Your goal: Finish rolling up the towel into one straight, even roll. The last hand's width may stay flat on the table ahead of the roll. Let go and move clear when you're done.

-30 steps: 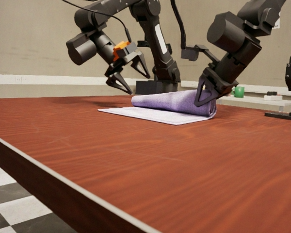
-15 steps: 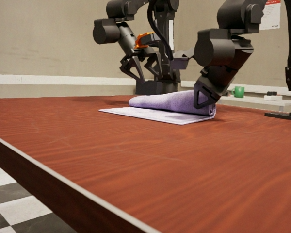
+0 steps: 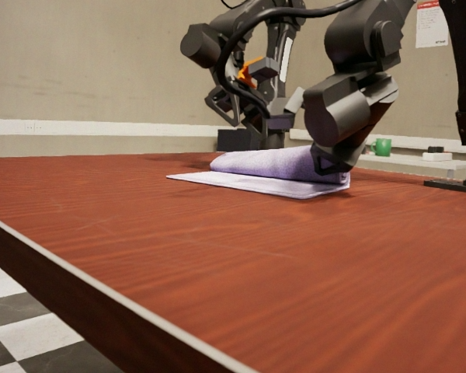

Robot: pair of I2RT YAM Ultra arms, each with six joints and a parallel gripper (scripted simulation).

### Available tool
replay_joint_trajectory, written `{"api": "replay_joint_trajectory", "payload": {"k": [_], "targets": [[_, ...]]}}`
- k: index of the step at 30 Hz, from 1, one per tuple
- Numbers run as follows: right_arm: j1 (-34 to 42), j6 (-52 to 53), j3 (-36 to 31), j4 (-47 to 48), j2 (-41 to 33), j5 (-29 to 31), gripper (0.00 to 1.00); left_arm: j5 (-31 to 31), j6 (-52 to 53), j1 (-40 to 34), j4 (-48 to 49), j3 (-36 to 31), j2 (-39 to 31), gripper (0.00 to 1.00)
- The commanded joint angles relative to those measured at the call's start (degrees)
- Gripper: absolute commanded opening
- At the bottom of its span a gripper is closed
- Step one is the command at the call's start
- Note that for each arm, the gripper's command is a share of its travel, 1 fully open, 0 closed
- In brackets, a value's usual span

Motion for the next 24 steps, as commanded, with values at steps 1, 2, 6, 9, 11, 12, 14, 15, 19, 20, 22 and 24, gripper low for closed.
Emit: {"api": "replay_joint_trajectory", "payload": {"k": [1,2,6,9,11,12,14,15,19,20,22,24], "targets": [[0.5,2.4,-1.8,6.0,-1.5,-0.7,0.98,1.8,2.2,0.6,-4.9,2.3,0.8,0.32],[0.5,2.4,-1.7,6.1,-1.4,-0.7,0.98,1.8,2.4,0.6,-4.9,2.3,0.9,0.32],[-0.8,-0.1,1.4,3.9,0.8,-1.5,0.98,1.8,2.6,0.6,-3.9,1.9,1.9,0.32],[-1.2,-0.8,2.3,3.1,1.5,-1.7,0.98,1.8,2.7,0.6,-3.6,1.8,2.2,0.32],[-1.7,-1.9,3.7,2.0,2.3,-2.0,0.98,1.8,2.7,0.6,-3.1,1.7,2.5,0.32],[-1.8,-2.1,3.9,1.8,2.5,-2.1,0.98,1.8,2.7,0.6,-3.0,1.6,2.6,0.32],[-1.8,-2.1,3.6,2.3,2.8,-2.1,0.98,1.8,2.7,0.6,-3.0,1.7,2.6,0.32],[-1.8,-2.1,3.1,3.0,3.1,-2.1,0.98,1.8,2.7,0.6,-3.0,1.7,2.6,0.32],[-1.7,-2.2,-0.1,7.4,4.3,-2.0,0.98,1.8,2.8,0.6,-3.0,1.7,2.6,0.32],[-1.7,-2.2,-1.1,8.7,4.8,-2.0,0.98,1.8,2.8,0.6,-3.0,1.7,2.6,0.32],[-1.7,-2.3,-3.0,11.5,5.8,-2.0,0.98,1.8,2.8,0.6,-3.0,1.7,2.6,0.32],[-1.7,-2.3,-3.9,12.9,6.4,-2.0,0.98,1.8,2.8,0.6,-3.0,1.7,2.6,0.32]]}}
